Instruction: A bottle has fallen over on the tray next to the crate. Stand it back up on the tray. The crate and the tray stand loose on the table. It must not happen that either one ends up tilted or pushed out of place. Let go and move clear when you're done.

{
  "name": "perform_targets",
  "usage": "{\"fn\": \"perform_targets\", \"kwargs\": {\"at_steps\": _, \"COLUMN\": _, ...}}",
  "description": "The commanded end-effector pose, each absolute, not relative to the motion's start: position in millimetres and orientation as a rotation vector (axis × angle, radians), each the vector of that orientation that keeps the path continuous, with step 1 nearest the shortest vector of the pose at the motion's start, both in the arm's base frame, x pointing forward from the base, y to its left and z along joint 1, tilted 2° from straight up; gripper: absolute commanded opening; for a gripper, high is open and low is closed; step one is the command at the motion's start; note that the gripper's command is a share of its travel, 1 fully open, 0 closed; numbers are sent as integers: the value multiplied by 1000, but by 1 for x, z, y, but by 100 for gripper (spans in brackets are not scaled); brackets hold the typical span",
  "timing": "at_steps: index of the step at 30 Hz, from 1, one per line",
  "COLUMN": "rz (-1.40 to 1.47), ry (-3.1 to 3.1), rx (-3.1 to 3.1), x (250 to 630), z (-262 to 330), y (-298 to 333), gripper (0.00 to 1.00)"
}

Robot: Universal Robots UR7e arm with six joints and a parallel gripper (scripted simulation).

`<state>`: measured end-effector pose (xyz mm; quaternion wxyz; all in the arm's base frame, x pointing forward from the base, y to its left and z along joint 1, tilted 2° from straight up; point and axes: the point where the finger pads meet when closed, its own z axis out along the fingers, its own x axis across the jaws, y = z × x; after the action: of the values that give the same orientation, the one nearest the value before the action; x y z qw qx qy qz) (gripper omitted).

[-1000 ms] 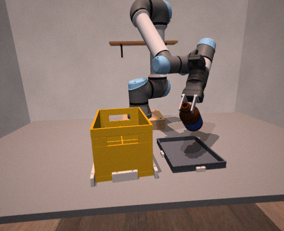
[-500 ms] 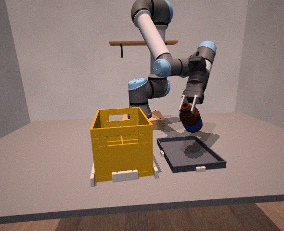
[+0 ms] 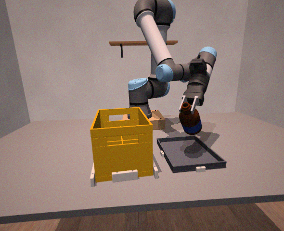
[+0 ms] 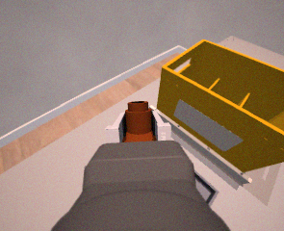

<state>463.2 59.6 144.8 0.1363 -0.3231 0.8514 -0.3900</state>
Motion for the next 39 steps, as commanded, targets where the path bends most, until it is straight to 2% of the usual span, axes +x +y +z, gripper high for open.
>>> {"fn": "perform_targets", "kwargs": {"at_steps": 1, "rz": -1165, "ry": 2437, "rx": -925, "x": 462, "z": 145, "y": 60, "gripper": 0}}
{"fn": "perform_targets", "kwargs": {"at_steps": 39, "rz": -1179, "ry": 2426, "rx": -915, "x": 462, "z": 147, "y": 59, "gripper": 0}}
